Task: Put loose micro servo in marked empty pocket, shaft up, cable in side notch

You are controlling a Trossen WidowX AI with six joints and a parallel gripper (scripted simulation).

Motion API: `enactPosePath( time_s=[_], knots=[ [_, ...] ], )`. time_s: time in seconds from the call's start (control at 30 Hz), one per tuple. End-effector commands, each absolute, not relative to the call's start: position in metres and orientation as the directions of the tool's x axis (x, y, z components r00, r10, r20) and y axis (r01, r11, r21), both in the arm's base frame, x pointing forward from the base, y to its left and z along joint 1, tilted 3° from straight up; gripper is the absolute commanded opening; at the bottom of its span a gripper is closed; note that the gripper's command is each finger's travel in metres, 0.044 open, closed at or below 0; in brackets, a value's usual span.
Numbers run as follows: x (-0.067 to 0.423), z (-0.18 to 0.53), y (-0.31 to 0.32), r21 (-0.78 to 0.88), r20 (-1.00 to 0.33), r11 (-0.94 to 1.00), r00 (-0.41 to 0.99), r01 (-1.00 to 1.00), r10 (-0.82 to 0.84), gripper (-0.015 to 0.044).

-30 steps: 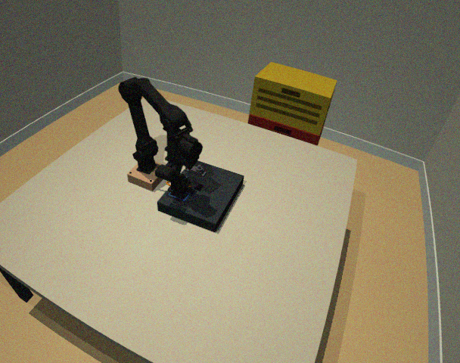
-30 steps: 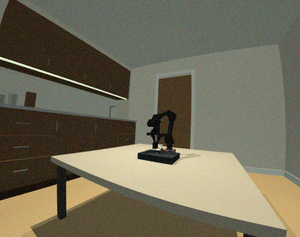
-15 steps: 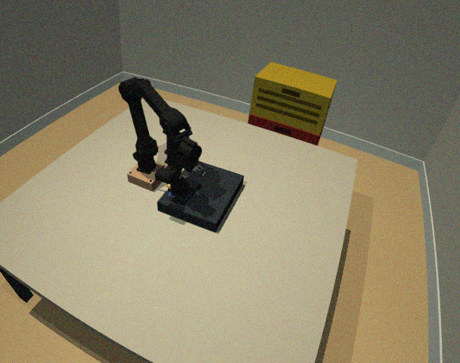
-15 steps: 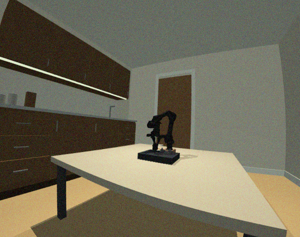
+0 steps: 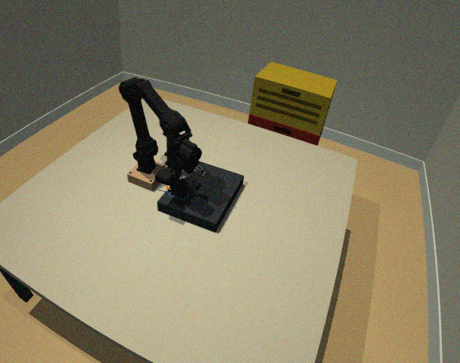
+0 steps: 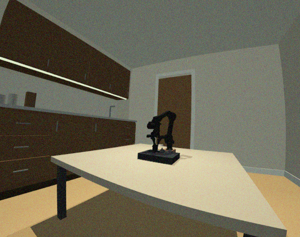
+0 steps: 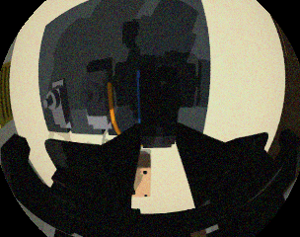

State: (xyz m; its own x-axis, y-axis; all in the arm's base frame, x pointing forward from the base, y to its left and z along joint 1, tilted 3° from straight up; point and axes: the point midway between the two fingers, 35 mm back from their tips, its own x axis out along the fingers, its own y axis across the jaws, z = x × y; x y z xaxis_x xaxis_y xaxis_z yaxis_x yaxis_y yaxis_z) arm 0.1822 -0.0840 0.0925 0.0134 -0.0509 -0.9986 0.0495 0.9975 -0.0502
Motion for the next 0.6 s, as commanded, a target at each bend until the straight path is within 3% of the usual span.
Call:
enactPosePath(
  time_s=[0.0, 0.57],
  knots=[
    [0.183, 0.089, -0.085, -0.053, -0.998, 0.998, 0.015, 0.045, -0.054, 0.0000],
    [0.183, 0.073, -0.086, -0.053, -0.998, 0.998, 0.015, 0.045, -0.054, 0.0000]
  ],
)
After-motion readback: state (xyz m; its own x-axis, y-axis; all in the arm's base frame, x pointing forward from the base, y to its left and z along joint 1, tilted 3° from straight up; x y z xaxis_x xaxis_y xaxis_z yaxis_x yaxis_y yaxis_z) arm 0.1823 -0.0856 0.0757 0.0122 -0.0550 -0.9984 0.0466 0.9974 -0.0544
